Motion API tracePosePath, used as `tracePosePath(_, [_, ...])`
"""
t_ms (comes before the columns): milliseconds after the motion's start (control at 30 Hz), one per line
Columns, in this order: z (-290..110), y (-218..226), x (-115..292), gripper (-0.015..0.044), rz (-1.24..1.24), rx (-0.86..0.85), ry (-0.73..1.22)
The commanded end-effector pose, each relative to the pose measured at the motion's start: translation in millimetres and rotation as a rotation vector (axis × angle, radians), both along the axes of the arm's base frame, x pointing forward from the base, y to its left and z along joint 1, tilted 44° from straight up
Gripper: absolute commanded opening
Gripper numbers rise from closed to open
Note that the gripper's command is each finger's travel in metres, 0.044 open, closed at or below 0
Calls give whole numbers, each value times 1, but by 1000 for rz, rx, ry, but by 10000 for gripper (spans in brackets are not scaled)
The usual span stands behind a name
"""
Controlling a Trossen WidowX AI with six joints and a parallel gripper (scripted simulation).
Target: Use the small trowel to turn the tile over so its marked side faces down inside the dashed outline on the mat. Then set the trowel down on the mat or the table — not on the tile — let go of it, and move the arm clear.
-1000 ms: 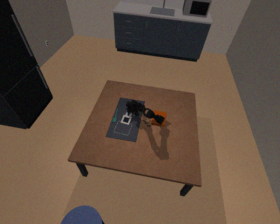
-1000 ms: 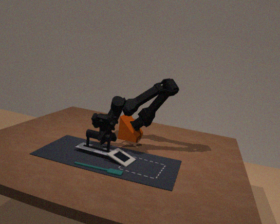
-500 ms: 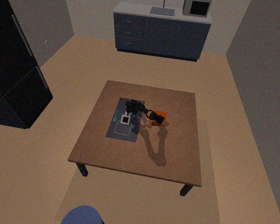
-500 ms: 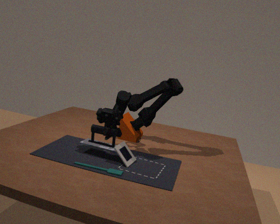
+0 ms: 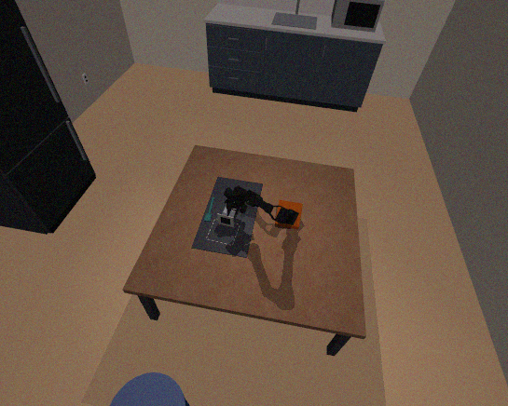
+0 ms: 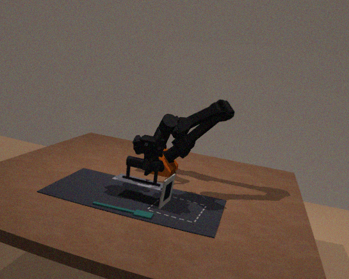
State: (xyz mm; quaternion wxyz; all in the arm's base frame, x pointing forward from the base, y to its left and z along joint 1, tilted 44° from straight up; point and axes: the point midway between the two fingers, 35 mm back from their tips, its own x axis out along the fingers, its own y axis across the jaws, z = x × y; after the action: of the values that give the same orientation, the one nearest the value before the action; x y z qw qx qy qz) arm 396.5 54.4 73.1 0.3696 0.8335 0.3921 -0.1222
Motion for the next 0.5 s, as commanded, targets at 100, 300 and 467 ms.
tracePosePath(100, [7, 3, 1, 0, -15, -4, -6])
tracePosePath(300, [-1, -21, 6, 0, -14, -9, -4])
tracePosePath(467, [-8, -44, 8, 0, -14, -11, -5])
